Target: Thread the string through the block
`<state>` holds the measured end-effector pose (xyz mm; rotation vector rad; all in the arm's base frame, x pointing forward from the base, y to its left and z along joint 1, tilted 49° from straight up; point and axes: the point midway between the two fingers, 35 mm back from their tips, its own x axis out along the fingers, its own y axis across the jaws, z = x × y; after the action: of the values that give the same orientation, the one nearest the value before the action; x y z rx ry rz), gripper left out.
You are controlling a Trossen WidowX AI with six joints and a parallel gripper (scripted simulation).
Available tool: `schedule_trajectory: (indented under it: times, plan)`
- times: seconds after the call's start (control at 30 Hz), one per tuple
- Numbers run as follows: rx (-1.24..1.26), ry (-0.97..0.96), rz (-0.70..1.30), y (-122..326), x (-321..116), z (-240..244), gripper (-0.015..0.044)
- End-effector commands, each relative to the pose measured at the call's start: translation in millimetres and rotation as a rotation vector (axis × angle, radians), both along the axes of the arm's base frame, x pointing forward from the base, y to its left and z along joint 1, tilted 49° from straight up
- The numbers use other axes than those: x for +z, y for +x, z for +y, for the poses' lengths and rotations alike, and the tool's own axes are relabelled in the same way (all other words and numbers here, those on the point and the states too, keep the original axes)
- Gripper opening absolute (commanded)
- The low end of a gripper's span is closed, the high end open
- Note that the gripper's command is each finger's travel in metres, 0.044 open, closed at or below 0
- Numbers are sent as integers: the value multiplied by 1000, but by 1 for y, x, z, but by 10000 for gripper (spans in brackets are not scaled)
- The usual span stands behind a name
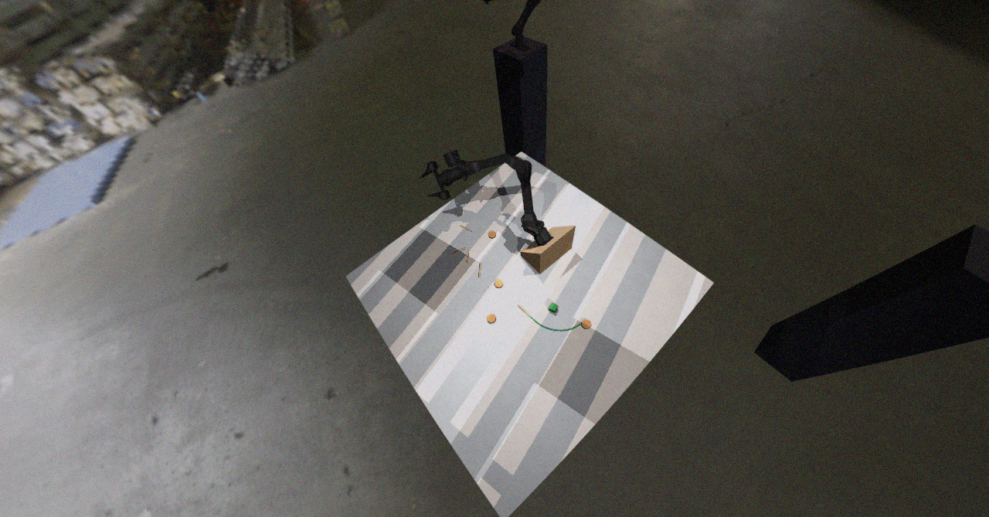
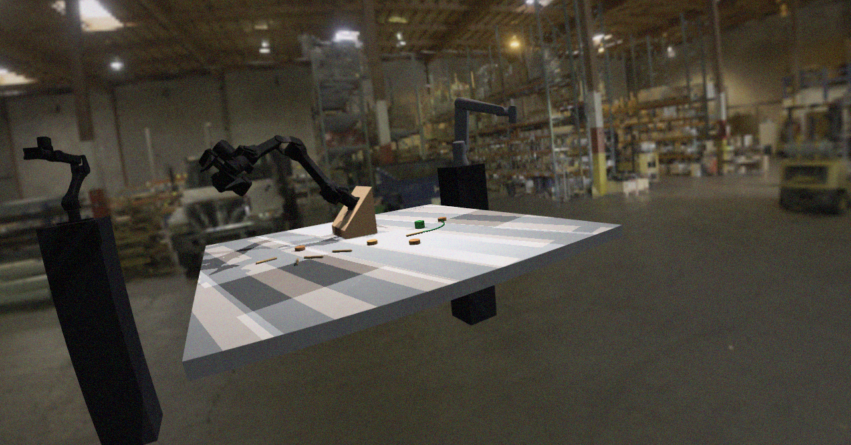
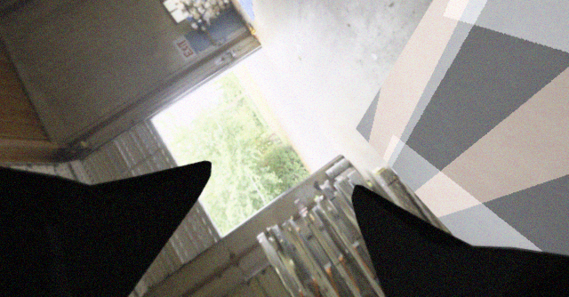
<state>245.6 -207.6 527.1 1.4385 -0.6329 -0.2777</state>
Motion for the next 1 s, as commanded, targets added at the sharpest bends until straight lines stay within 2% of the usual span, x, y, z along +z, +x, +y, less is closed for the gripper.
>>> schedule_trajectory:
  times: [0.0,0.23,0.57,0.73,0.97]
  plan:
    - [49,12,51,24,-17,10,440]
    - [95,-27,230,69,-60,14,440]
    - [293,-196,660,156,-176,68,440]
    - [420,-387,918,191,-247,106,440]
    - [636,-703,1224,212,-341,166,440]
